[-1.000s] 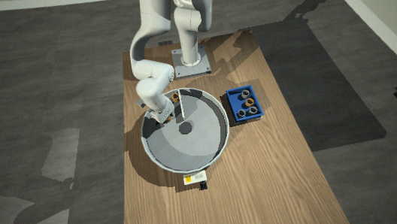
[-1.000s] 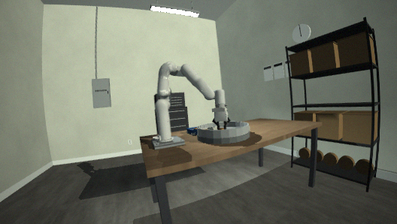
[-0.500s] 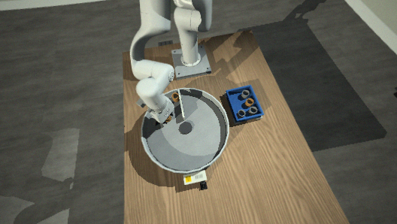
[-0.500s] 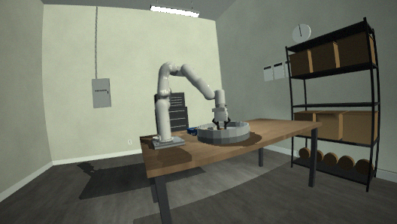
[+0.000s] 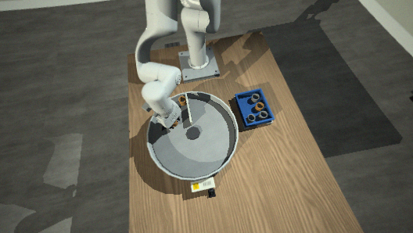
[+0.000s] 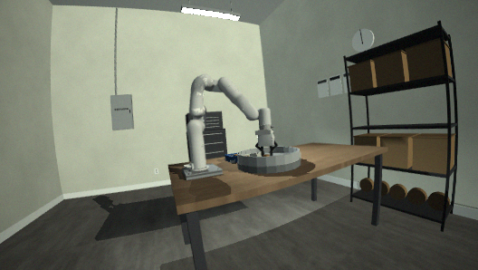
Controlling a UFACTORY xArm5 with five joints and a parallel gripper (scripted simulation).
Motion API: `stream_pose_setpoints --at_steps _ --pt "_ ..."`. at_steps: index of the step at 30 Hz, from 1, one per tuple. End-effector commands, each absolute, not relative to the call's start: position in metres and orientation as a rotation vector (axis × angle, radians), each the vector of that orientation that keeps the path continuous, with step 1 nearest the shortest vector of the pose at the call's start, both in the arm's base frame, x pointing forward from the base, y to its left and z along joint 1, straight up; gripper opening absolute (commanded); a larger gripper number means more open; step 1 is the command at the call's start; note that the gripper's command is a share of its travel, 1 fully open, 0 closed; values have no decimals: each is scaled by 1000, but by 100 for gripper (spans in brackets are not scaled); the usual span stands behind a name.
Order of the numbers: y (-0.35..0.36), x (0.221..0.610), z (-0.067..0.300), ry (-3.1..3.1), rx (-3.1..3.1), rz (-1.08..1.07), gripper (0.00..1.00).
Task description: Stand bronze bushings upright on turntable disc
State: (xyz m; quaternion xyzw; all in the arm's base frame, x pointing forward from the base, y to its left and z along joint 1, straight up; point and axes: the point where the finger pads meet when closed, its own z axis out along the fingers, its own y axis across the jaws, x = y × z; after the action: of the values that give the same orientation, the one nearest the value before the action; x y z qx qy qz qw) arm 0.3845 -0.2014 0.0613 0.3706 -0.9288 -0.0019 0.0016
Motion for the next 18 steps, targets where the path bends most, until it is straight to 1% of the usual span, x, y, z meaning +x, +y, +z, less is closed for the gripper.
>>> stream_pose_setpoints --at_steps 1,11,18 --pt "-202 386 63 -2917 1164 -1 49" --pt "-202 386 65 -2917 1164 -1 49" --pt "-202 386 92 -2917 1164 -1 49"
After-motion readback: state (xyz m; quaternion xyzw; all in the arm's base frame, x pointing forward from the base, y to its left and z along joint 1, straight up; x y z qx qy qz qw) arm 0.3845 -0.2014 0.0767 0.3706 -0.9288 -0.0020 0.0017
